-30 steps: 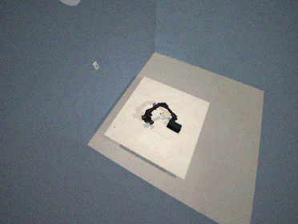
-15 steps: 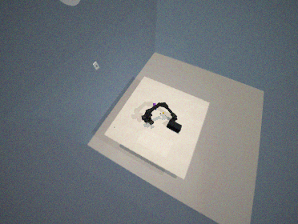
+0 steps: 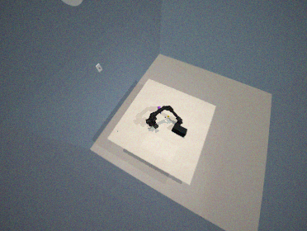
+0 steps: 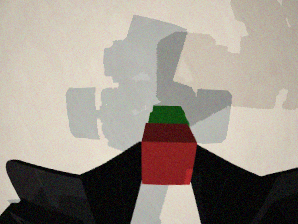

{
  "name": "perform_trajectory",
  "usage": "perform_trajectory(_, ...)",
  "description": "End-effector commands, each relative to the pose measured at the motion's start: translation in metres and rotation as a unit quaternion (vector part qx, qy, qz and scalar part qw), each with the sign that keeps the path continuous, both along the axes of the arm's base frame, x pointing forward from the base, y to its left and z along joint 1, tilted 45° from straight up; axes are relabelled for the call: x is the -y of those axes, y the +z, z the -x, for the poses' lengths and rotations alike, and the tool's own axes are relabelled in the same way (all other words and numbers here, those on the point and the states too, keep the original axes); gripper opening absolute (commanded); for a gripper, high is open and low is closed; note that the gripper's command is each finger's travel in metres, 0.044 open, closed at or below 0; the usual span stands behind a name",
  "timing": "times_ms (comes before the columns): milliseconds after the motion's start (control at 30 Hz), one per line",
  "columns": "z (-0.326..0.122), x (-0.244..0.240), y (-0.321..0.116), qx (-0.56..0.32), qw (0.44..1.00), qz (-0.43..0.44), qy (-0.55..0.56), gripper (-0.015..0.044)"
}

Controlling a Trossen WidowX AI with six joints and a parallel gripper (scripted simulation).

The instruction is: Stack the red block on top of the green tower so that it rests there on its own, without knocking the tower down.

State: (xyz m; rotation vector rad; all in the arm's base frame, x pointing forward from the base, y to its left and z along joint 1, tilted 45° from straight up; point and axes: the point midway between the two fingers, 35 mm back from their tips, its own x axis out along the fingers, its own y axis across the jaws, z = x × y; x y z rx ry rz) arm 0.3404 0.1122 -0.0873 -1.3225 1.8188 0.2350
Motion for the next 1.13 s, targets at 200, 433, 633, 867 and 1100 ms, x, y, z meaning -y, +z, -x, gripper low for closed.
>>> perform_trajectory(200,0.0000,0.0000,0.0000,0.000,1.000,0.000,0.000,0.0262)
perform_trajectory(433,0.0000,0.0000,0.0000,0.000,1.000,0.000,0.000,0.0440)
perform_trajectory(633,0.0000,0.0000,0.0000,0.000,1.000,0.000,0.000,0.0440)
perform_trajectory(867,0.0000,0.0000,0.0000,0.000,1.000,0.000,0.000,0.0440)
perform_trajectory(1100,0.0000,0.0000,0.0000,0.000,1.000,0.000,0.000,0.0440)
